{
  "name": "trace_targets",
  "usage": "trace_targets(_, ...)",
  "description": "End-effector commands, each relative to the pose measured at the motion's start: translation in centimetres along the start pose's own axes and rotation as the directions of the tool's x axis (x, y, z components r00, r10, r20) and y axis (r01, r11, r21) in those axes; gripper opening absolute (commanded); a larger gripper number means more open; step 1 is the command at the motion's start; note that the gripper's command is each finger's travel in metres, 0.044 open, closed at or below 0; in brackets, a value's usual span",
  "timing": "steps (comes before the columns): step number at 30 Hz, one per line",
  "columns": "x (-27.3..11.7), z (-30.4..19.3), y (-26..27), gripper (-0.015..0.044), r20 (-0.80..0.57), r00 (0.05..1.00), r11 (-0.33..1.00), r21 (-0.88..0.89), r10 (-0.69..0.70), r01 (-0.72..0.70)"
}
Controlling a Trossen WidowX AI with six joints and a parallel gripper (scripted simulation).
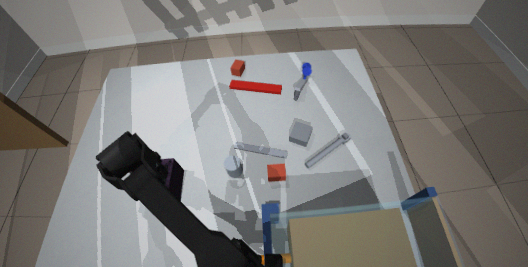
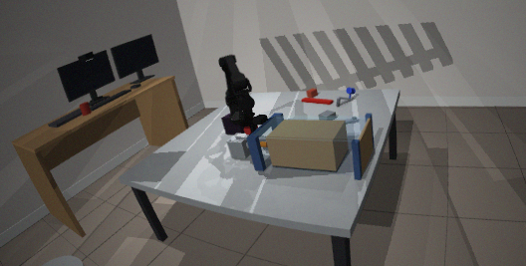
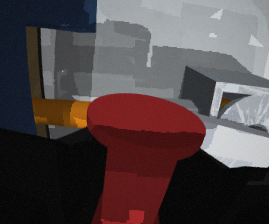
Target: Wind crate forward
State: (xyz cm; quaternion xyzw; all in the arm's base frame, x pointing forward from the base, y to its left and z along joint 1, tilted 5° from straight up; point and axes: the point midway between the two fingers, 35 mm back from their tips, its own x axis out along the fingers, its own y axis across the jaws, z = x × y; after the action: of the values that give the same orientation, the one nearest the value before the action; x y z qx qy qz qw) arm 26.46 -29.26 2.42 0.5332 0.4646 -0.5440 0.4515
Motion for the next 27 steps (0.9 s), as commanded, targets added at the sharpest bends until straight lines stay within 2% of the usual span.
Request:
trace_targets(1, 0.0, -2.3, 0.1, 0.0000, -0.039, 0.999, 1.000, -0.020, -0.005, 0.004)
trace_targets(27, -0.1, -6.1, -1.2, 0.0000, -0.042, 0.999, 1.000, -0.021, -0.006, 0.005)
